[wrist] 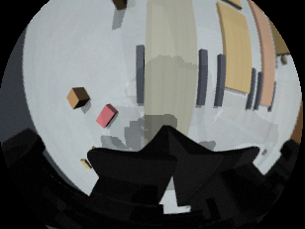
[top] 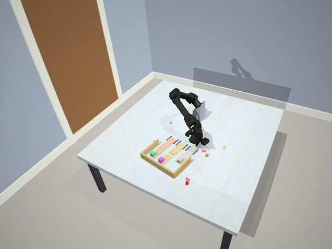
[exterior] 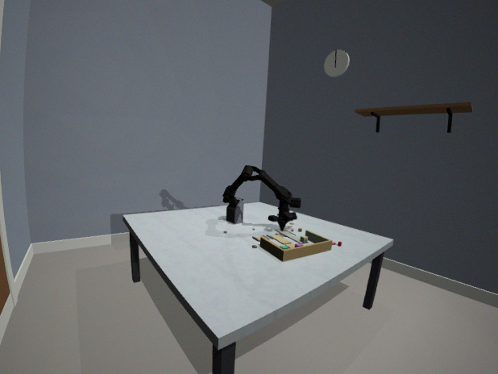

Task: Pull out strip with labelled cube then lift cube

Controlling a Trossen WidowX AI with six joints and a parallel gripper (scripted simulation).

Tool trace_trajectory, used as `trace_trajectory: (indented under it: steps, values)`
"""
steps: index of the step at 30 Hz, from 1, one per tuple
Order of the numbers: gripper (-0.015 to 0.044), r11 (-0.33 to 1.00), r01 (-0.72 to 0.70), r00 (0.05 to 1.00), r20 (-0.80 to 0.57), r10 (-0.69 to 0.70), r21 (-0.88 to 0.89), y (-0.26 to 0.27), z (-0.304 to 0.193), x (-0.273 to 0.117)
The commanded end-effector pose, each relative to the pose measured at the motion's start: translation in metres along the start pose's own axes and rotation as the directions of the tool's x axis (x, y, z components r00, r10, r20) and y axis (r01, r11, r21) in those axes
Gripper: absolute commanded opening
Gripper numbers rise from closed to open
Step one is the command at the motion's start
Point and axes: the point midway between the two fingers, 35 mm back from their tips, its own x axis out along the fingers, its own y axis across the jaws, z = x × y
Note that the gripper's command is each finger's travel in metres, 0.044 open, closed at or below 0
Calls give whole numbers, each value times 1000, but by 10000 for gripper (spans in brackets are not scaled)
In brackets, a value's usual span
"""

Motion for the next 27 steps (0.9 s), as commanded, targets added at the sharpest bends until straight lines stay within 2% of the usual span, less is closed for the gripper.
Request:
trace_trajectory:
  steps: [1, 27]
  values:
    - [0, 1000, 3, 1000, -29, -3, -7, -1, -14, 7]
    - [0, 1000, 2, 1000, -30, -2, -8, -2, -55, 6]
